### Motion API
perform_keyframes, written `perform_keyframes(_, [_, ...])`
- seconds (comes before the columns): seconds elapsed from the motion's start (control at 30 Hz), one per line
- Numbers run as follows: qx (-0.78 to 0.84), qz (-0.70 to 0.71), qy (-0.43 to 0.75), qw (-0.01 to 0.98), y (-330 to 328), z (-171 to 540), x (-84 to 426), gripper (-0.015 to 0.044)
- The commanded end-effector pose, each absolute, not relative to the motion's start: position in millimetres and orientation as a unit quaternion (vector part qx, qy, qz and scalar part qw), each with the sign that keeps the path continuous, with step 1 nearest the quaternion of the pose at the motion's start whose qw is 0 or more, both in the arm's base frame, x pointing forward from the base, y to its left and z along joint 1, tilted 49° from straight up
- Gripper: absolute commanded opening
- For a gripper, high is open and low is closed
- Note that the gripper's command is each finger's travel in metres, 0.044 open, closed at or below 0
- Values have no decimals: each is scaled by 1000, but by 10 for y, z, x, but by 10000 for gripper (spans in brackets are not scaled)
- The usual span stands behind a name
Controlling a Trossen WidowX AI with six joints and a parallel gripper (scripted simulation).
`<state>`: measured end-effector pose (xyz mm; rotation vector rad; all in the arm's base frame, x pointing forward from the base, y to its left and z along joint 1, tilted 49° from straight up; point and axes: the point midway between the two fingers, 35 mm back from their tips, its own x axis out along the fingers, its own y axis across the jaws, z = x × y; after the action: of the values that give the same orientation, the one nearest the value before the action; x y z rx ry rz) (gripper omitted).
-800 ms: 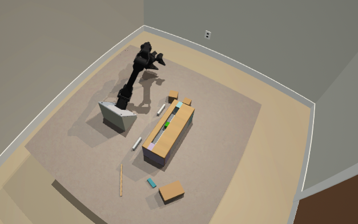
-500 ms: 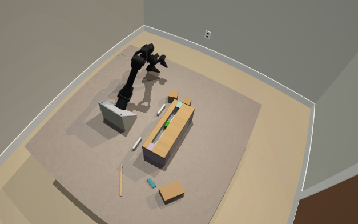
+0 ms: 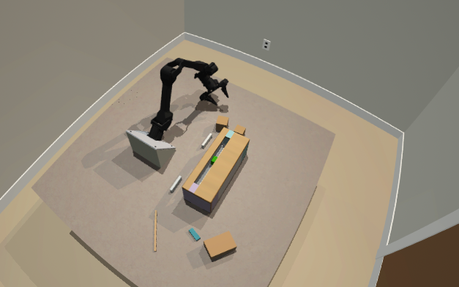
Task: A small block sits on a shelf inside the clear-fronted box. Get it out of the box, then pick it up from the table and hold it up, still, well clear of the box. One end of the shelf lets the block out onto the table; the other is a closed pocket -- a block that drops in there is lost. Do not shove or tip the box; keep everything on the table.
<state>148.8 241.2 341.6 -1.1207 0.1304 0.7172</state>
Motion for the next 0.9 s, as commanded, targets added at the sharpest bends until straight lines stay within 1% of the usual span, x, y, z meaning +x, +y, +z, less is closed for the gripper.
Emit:
perform_keyframes(0.0, [-537, 328, 76, 773, 2337, 3406, 1737, 400])
perform_keyframes(0.43, [-548, 317, 179, 753, 1682, 3167, 2662, 400])
perform_keyframes(0.67, [-491, 317, 263, 768, 1069, 2935, 3050, 400])
perform_keyframes(0.87, [-436, 314, 312, 783, 465, 2738, 3228, 400])
